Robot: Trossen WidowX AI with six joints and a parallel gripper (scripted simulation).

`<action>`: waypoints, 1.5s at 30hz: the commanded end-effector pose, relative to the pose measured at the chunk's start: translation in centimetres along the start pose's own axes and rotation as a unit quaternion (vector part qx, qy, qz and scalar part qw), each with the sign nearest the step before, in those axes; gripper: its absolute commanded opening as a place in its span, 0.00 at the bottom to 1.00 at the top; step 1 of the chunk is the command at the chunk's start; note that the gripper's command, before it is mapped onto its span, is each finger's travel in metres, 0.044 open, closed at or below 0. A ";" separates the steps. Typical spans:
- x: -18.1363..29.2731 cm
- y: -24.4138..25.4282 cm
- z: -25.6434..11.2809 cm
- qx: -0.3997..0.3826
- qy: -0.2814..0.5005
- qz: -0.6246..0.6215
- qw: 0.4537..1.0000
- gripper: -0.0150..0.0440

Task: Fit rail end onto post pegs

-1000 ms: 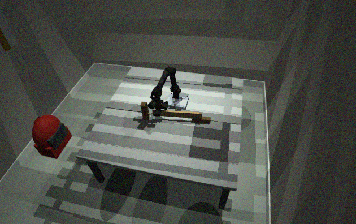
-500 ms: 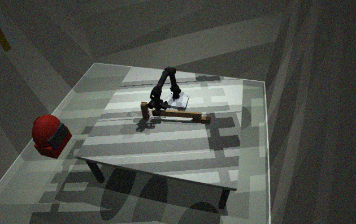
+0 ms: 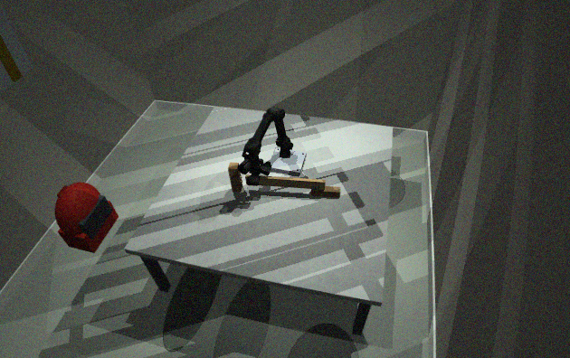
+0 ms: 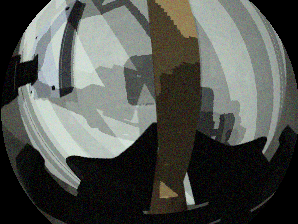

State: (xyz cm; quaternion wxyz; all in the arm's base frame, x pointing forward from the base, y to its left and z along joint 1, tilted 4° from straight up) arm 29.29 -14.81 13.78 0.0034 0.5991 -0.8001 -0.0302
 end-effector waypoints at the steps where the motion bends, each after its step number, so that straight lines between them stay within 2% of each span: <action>1: 0.2 -0.3 -0.3 0.006 0.001 -0.002 1.000 0.25; 45: 1.5 -0.6 -0.3 0.006 0.001 -0.002 1.000 0.25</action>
Point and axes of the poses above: the point midway between the two fingers, 35 mm back from their tips, its own z axis out along the fingers, its own y axis across the jaws, x = y × z, the point moved 8 cm from there along -z, back along the fingers, and after that the axes turned 13 degrees about z, right-handed, at the moved point
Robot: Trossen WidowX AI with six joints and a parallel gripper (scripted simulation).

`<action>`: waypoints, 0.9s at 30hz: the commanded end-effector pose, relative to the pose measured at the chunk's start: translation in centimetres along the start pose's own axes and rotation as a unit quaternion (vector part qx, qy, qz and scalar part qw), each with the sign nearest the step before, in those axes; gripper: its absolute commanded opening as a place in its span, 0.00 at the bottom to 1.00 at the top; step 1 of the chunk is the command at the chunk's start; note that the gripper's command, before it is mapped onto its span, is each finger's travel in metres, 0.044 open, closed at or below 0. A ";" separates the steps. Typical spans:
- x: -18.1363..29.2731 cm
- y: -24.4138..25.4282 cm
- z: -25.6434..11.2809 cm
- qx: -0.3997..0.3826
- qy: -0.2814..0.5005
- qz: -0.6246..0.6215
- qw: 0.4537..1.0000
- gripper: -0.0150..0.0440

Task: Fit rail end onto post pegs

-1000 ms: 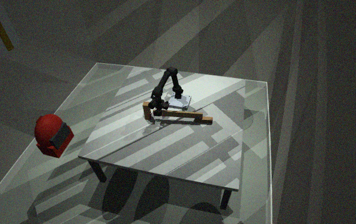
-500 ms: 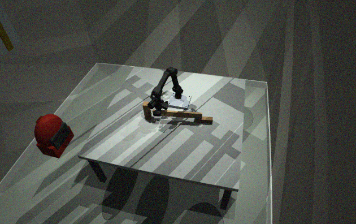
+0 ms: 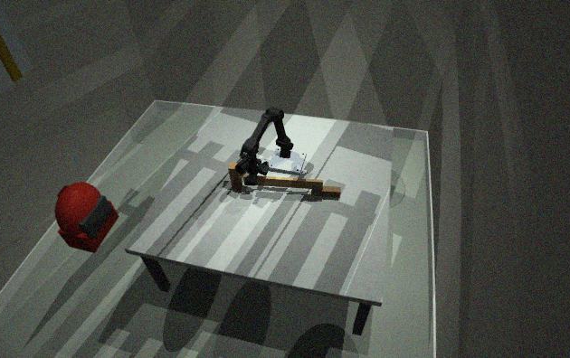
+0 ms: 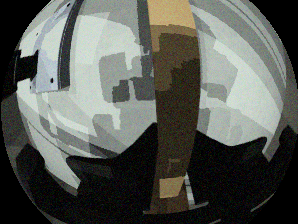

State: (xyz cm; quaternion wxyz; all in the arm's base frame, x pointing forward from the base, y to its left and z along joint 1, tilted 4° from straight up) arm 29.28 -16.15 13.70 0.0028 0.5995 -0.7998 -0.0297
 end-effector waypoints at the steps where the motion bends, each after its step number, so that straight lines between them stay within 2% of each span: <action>1: 0.2 -0.2 -0.3 0.006 0.002 -0.001 1.000 0.25; 27: 1.0 -0.4 -0.2 0.006 0.002 -0.001 1.000 0.25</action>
Point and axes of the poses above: the point midway between the two fingers, 35 mm back from their tips, its own z axis out along the fingers, its own y axis across the jaws, x = y × z, the point moved 8 cm from there along -z, back along the fingers, and after that the axes turned 13 degrees about z, right-handed, at the moved point
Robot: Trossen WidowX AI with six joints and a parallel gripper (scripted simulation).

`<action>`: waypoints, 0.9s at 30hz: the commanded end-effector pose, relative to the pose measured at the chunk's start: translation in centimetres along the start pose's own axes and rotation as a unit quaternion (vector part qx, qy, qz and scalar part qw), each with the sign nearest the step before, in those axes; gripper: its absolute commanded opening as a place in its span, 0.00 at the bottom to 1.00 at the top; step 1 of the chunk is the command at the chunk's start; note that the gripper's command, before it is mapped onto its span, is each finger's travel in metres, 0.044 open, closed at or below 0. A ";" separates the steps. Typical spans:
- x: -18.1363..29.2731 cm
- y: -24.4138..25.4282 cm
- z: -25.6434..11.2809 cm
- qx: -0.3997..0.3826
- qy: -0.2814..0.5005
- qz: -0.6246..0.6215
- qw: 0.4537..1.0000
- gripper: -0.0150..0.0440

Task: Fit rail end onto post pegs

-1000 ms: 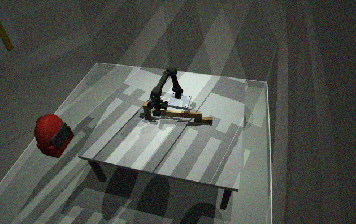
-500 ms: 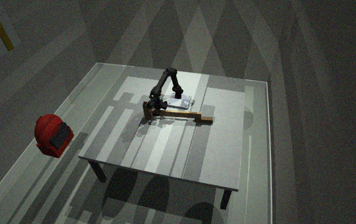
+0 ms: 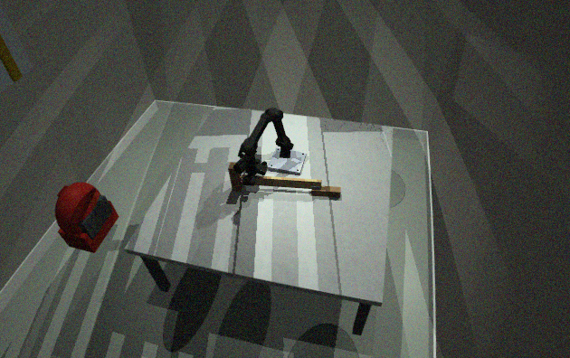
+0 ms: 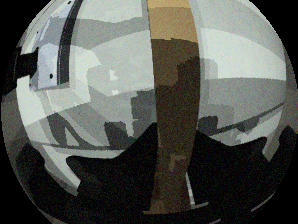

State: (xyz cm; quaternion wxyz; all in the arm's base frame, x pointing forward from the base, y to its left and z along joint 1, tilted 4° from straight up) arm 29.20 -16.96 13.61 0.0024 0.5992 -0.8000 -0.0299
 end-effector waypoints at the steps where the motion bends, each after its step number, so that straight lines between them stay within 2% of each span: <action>1: 0.2 -0.2 -0.3 0.005 0.002 -0.002 1.000 0.25; 27: 1.0 -0.4 -0.4 0.006 0.003 -0.002 1.000 0.25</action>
Point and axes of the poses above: the point midway between the two fingers, 35 mm back from their tips, its own z axis out along the fingers, its own y axis across the jaws, x = y × z, the point moved 8 cm from there along -z, back along the fingers, and after that the axes turned 13 degrees about z, right-handed, at the moved point
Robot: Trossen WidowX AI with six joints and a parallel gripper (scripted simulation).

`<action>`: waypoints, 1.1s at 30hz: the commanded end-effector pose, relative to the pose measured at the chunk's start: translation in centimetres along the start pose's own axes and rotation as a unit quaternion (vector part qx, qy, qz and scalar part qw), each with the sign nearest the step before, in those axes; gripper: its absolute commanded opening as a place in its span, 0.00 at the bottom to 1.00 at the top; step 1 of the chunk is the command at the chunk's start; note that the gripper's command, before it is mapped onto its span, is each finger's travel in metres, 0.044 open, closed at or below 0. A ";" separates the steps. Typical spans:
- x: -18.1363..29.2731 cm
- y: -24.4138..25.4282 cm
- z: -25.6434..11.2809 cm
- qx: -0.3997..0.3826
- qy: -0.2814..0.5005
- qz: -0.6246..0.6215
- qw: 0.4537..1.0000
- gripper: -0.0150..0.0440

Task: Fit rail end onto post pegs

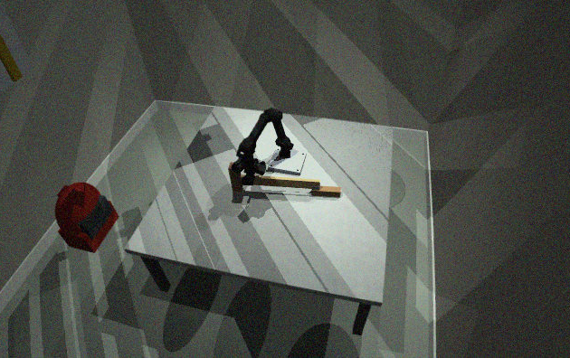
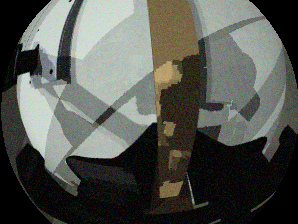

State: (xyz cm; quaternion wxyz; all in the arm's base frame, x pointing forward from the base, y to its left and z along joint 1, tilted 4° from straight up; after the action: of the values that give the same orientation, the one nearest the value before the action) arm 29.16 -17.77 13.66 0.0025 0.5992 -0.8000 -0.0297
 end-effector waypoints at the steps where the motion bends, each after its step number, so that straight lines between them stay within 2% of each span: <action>1: 0.2 -0.2 -0.3 0.005 0.003 -0.002 1.000 0.25; 14: 0.6 -0.3 -0.3 0.006 0.003 -0.002 1.000 0.25; 30: 0.4 -0.1 0.0 0.000 0.000 0.000 1.000 0.97; 31: 0.4 -0.1 0.0 0.000 0.000 0.000 1.000 1.00; 33: 0.4 -0.1 0.0 0.000 0.000 0.000 1.000 1.00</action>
State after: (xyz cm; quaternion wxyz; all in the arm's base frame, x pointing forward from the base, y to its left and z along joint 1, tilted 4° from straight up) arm 29.13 -18.20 13.63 0.0027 0.5994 -0.7999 -0.0299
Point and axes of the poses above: the point midway between the two fingers, 35 mm back from their tips, its own z axis out along the fingers, its own y axis across the jaws, x = y × z, the point moved 8 cm from there along -z, back along the fingers, and after that the axes turned 13 degrees about z, right-handed, at the moved point
